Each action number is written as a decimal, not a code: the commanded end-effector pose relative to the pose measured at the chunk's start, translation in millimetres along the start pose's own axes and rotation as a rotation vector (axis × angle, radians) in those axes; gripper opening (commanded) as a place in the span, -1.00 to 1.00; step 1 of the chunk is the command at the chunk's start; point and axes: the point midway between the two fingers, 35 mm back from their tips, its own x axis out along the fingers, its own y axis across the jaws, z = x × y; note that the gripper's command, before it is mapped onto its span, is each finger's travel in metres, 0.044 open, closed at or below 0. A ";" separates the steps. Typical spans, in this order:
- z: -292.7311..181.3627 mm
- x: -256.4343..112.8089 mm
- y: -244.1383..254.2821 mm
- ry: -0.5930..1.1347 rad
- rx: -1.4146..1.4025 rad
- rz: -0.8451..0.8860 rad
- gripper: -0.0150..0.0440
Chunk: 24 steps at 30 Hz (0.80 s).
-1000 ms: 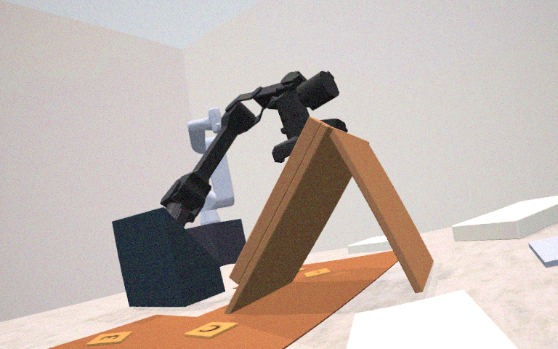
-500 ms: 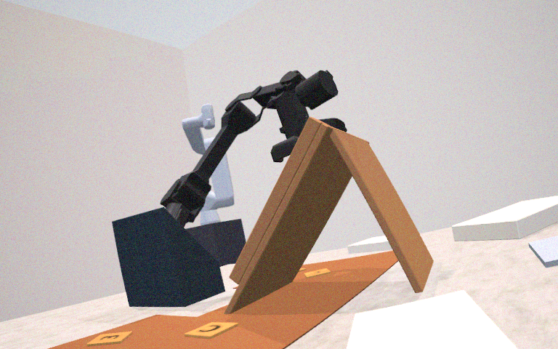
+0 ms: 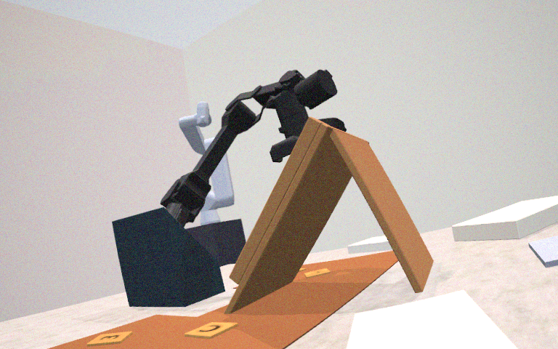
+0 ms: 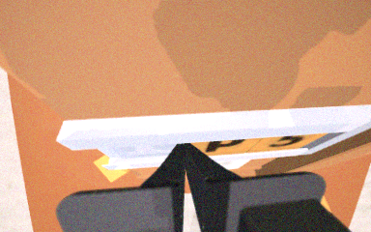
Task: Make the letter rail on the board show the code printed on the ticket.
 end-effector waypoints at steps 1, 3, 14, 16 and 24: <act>-1.2 1.9 -3.1 0.005 -0.001 0.000 -0.49; -1.3 2.0 -3.7 0.005 -0.001 0.000 -0.49; -1.5 0.7 -4.0 0.005 -0.001 0.000 -0.49; -2.9 -2.6 -2.4 0.005 0.000 -0.001 -0.49; -10.7 -12.4 -2.3 0.006 0.000 -0.001 -0.49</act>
